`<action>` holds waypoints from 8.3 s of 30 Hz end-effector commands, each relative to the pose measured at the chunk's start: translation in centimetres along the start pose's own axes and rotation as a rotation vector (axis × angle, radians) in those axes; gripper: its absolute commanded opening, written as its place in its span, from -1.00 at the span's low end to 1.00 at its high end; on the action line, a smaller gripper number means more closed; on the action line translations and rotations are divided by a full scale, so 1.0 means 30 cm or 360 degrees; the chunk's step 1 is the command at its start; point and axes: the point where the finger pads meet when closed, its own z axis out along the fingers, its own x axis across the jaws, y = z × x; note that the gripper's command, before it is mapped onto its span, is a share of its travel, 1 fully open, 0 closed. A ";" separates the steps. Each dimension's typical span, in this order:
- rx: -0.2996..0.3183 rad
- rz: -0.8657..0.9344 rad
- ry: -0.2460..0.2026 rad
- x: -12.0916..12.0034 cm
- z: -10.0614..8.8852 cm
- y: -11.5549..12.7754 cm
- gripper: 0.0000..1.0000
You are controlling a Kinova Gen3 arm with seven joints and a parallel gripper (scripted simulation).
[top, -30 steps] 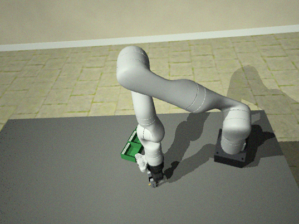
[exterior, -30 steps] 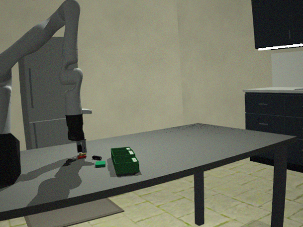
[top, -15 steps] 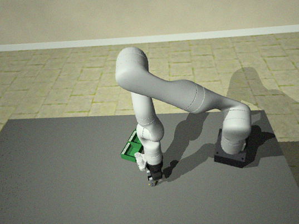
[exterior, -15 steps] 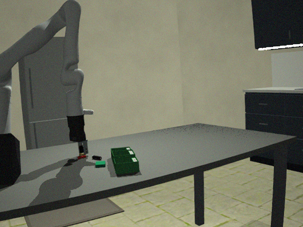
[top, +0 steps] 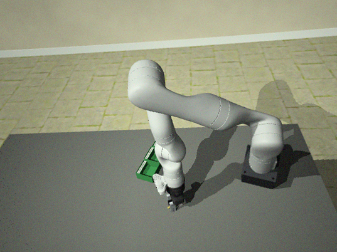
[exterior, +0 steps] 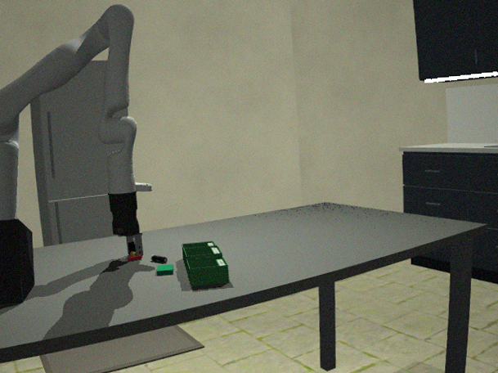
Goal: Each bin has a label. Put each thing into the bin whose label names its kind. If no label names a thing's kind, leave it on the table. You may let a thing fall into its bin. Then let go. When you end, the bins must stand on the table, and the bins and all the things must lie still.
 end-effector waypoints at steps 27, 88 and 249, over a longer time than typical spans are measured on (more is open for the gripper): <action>0.0001 -0.0001 0.0001 0.008 -0.001 -0.005 -1.00; 0.0001 -0.0001 0.0001 0.009 -0.200 -0.004 -1.00; 0.0003 0.3637 -0.0001 0.887 -0.061 0.048 -1.00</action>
